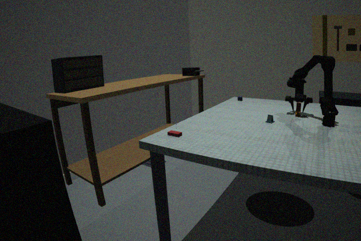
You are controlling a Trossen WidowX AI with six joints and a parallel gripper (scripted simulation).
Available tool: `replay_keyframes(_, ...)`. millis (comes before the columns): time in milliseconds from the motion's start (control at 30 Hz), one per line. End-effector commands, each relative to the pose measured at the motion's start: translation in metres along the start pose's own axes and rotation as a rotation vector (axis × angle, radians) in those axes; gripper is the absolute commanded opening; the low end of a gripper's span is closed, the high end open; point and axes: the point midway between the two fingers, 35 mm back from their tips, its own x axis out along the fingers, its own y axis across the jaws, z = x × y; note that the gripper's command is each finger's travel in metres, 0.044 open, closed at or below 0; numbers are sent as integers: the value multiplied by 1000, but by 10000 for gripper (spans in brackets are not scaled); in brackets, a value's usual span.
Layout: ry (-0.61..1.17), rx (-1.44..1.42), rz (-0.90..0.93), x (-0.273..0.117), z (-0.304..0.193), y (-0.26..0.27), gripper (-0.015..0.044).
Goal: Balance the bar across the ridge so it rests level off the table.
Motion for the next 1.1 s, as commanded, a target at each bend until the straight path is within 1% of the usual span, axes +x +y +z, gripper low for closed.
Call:
replay_keyframes(0, -7, -3, 3, 8, 2, 1, 315)
replay_keyframes(600, -7, -3, 3, 12, 2, 1, 315)
replay_keyframes(800, -5, 0, 5, 11, 2, 2, 157)
replay_keyframes(1067, -5, 0, 5, 11, 2, 2, 104)
